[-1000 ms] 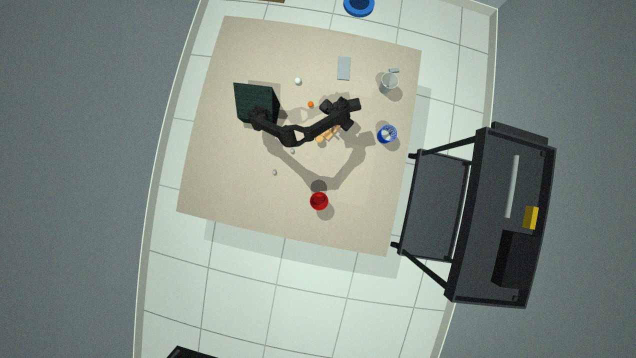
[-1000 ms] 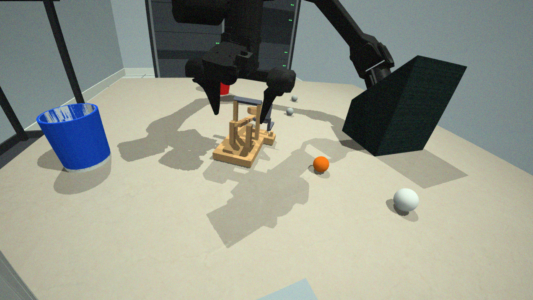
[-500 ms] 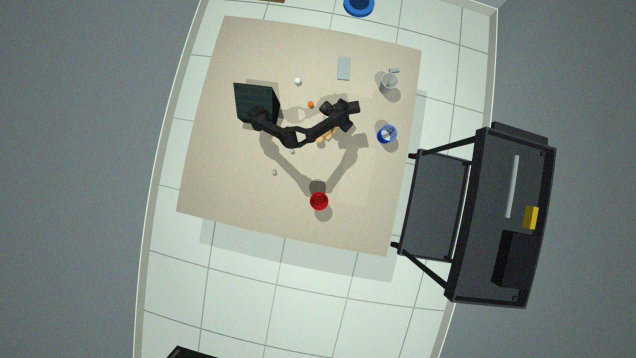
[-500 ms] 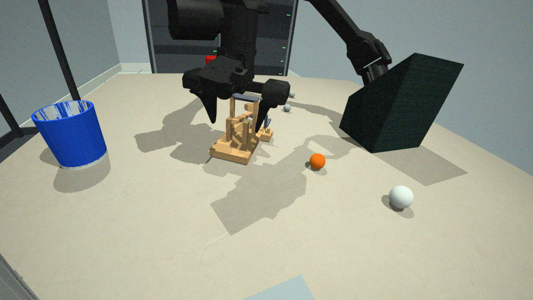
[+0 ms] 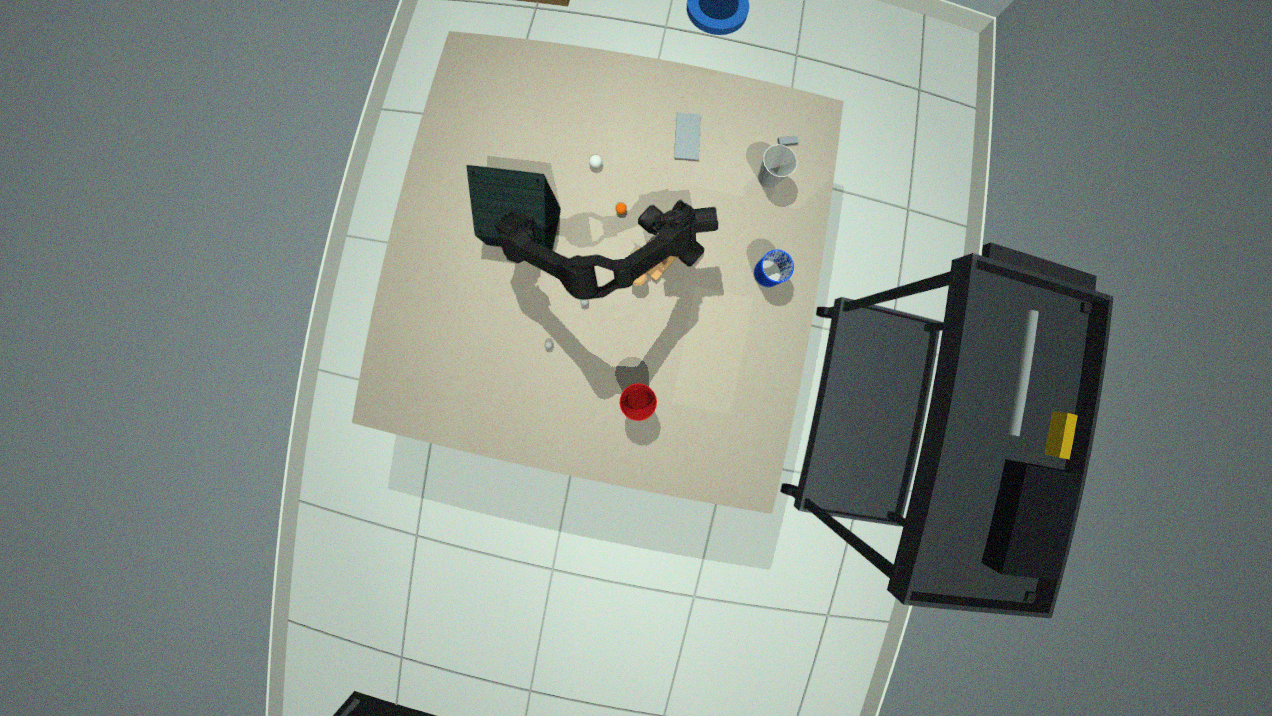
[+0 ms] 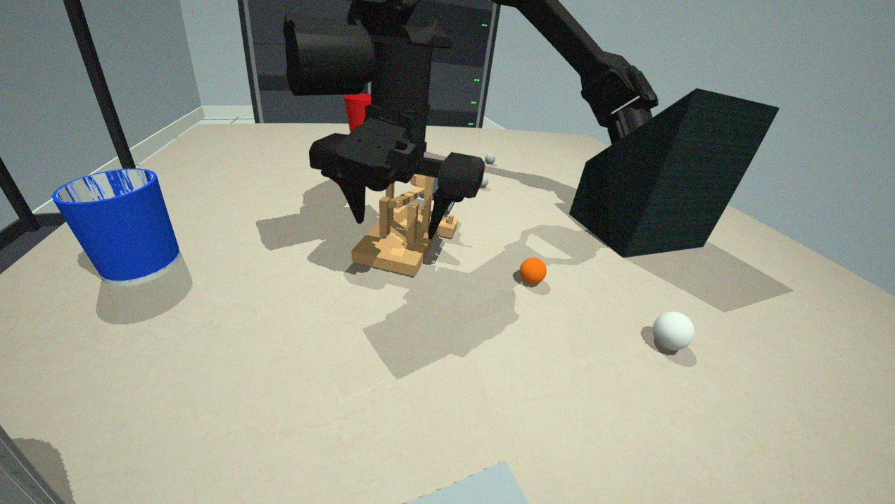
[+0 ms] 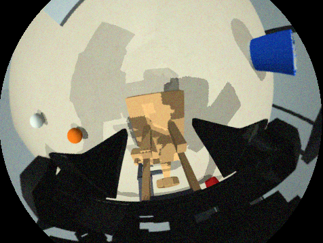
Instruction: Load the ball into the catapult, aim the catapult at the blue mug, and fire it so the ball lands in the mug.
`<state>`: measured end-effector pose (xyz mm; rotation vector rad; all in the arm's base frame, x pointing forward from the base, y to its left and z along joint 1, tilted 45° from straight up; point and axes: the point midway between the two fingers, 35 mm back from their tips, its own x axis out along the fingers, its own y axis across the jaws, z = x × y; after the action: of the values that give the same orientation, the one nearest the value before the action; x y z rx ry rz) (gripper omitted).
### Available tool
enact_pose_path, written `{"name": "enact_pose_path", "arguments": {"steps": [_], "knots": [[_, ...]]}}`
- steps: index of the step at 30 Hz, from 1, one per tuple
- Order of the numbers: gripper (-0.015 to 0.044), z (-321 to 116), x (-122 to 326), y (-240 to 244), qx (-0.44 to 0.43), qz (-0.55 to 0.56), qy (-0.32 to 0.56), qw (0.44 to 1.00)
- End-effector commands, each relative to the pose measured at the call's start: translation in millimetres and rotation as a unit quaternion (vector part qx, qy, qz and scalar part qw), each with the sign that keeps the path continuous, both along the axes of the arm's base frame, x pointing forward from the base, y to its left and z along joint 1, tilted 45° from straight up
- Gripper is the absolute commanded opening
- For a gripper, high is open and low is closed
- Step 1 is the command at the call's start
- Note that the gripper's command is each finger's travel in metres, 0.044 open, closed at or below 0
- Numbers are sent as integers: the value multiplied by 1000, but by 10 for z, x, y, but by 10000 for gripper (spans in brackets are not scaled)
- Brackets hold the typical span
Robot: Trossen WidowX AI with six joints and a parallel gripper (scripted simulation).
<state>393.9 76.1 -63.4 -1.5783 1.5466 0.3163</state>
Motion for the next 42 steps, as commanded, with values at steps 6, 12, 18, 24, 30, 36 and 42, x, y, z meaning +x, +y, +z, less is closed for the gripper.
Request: {"name": "enact_pose_path", "arguments": {"steps": [6, 12, 18, 24, 30, 36, 42], "knots": [[309, -4, -1, -5, 0, 0, 0, 1000], [151, -4, -1, -5, 0, 0, 0, 1000], [111, -4, -1, -5, 0, 0, 0, 1000], [0, 347, -98, 342, 1, 0, 1, 1000], [0, 345, -96, 340, 9, -29, -27, 999], [0, 343, -91, 334, 28, -102, -96, 990], [0, 350, -69, 323, 47, -174, -164, 970]]}}
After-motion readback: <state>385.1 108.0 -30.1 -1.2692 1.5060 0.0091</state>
